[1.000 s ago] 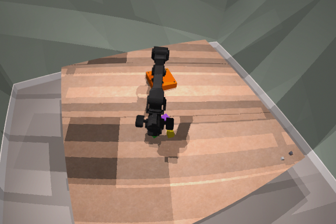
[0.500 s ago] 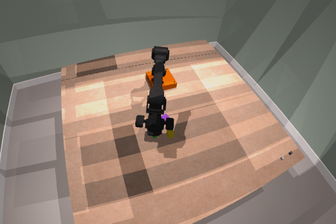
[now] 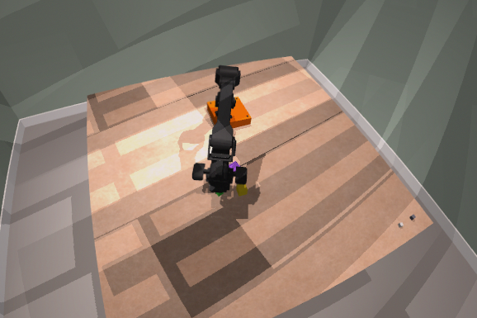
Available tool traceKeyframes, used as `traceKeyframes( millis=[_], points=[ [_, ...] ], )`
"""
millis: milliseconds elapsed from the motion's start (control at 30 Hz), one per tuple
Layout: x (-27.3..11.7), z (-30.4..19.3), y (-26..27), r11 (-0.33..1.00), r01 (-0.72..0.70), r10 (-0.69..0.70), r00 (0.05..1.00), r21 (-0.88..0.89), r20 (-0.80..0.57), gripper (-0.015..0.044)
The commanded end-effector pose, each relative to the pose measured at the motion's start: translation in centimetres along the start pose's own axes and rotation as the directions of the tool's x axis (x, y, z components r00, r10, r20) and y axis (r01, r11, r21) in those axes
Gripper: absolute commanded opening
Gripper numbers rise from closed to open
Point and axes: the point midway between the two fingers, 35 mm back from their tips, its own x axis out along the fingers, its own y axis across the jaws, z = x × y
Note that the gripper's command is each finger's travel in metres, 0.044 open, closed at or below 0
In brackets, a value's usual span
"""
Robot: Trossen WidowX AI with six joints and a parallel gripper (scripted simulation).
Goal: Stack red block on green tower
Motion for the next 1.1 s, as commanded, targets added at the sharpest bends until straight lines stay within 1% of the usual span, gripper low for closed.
traceKeyframes(
  millis=[0,433,1067],
  points=[
    [0.14,-0.03,-0.01,1.0,0.0,0.0,1.0,0.0,-0.001,0.0105],
    [0.14,-0.03,-0.01,1.0,0.0,0.0,1.0,0.0,-0.001,0.044],
    [0.14,-0.03,-0.01,1.0,0.0,0.0,1.0,0.0,-0.001,0.044]
  ],
)
